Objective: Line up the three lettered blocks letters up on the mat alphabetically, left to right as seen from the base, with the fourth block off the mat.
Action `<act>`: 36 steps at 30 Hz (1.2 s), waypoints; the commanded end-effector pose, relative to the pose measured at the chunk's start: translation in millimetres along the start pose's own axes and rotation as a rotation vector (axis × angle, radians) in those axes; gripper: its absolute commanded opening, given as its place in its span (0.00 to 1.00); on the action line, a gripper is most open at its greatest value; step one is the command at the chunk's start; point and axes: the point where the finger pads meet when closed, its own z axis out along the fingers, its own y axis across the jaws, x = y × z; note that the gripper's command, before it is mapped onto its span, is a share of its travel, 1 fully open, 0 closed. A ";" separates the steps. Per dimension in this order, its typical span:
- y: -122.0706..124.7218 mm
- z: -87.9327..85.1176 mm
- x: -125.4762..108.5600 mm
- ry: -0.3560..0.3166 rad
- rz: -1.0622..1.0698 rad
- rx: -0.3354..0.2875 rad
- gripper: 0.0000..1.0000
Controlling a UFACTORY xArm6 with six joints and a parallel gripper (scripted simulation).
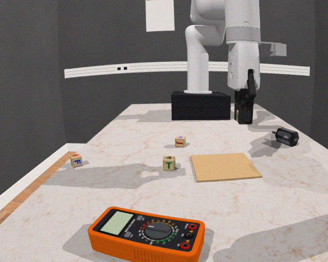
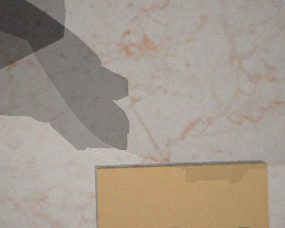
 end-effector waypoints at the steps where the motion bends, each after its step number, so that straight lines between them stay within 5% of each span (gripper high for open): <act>1: 2.2 9.1 0.2 0.000 0.000 -0.005 0.23; 18: 4.1 75.8 0.9 0.000 0.000 -0.005 0.23; 36: 4.6 90.8 1.0 0.000 0.000 -0.005 0.23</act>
